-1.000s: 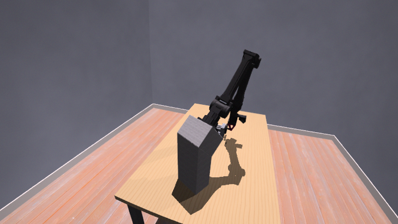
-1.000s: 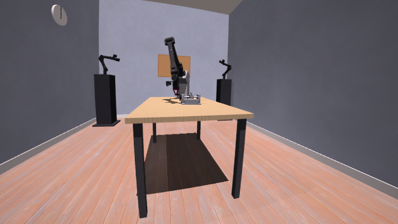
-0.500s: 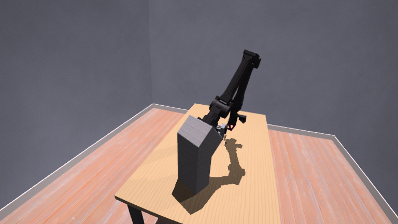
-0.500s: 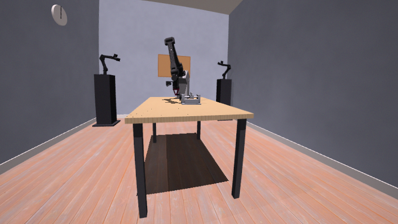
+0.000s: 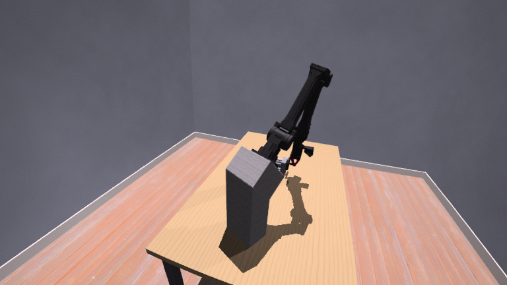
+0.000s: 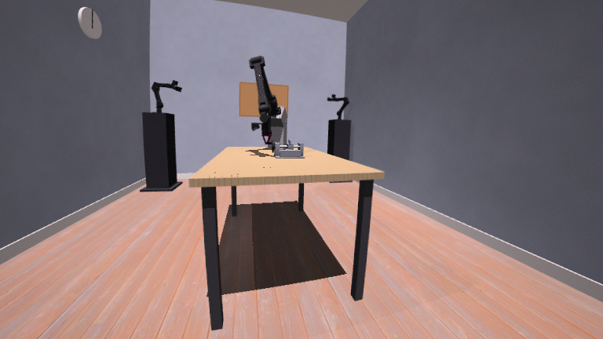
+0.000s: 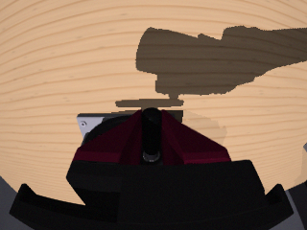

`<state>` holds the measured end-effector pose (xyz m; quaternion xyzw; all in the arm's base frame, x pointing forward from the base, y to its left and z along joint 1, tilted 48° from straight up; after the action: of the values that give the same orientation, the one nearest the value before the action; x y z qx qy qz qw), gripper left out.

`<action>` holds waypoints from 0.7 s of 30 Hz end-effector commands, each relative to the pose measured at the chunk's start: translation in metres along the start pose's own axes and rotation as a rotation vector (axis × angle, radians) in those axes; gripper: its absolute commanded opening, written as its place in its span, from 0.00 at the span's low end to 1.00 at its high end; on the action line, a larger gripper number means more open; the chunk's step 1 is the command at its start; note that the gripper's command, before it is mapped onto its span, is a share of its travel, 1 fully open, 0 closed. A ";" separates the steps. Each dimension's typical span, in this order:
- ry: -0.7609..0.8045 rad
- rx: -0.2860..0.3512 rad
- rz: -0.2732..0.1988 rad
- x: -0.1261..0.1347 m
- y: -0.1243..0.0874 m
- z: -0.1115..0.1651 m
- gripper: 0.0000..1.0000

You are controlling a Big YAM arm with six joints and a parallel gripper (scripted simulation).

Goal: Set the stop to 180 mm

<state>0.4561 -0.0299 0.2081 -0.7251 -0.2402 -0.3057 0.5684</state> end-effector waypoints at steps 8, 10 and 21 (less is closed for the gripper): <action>0.002 0.002 -0.056 0.008 -0.012 -0.004 0.06; 0.006 -0.001 -0.053 0.007 -0.009 -0.006 0.06; 0.006 -0.001 -0.048 0.007 -0.006 -0.005 0.06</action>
<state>0.4555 -0.0301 0.2073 -0.7224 -0.2458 -0.3100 0.5671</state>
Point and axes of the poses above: the point where the finger pads meet when closed, its own y axis out along the fingers, its own x axis across the jaws, z = x × y, the point moved 7 cm from there along -y, back along the fingers, and after that the axes turned 13 degrees about y, right-handed, at the moved point
